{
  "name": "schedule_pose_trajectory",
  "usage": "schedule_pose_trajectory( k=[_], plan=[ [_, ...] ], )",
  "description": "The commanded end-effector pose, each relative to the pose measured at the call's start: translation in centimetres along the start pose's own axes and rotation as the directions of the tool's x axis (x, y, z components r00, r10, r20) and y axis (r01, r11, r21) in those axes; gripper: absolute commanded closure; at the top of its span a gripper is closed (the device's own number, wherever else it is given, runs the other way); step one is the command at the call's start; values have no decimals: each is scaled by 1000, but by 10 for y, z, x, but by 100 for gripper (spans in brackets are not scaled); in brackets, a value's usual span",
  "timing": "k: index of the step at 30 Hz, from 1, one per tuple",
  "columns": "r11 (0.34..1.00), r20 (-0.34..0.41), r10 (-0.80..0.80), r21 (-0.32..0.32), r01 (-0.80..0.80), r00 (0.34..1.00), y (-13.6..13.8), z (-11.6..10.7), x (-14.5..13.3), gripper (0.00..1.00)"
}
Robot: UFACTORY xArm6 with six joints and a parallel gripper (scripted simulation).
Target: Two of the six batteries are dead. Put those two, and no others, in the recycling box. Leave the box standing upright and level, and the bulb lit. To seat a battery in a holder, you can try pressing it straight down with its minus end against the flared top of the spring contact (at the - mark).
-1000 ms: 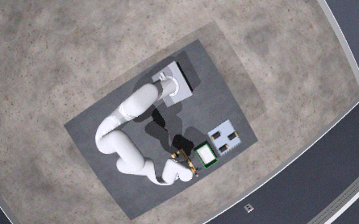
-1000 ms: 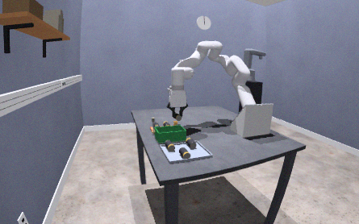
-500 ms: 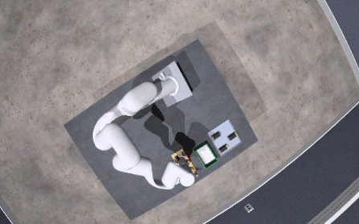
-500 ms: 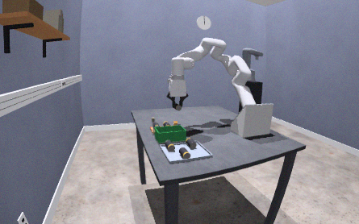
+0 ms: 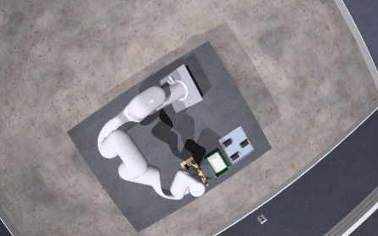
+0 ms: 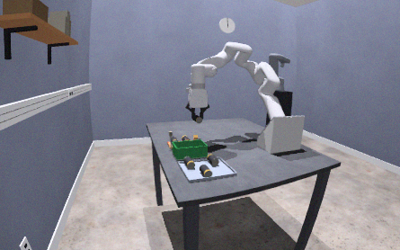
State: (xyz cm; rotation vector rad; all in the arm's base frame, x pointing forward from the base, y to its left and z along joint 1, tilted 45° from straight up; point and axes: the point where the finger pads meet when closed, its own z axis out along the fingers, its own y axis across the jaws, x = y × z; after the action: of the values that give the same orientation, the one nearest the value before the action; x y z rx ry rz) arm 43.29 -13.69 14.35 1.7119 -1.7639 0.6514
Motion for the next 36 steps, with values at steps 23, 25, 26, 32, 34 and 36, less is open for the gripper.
schedule_pose_trajectory(
  k=[23,25,26,32,34,36],
  plan=[
    [1000,1,1,4,-1,1000,-5,-2,-188,72],
    [1000,0,1,4,-1,1000,-6,-2,-209,72],
    [1000,0,1,4,-1,1000,-6,-2,-220,72],
    [1000,0,1,4,-1,1000,-7,-2,-274,72],
    [1000,0,1,4,-1,1000,-7,-2,-293,72],
    [1000,0,1,4,-1,1000,-8,-2,-314,72]
  ],
)
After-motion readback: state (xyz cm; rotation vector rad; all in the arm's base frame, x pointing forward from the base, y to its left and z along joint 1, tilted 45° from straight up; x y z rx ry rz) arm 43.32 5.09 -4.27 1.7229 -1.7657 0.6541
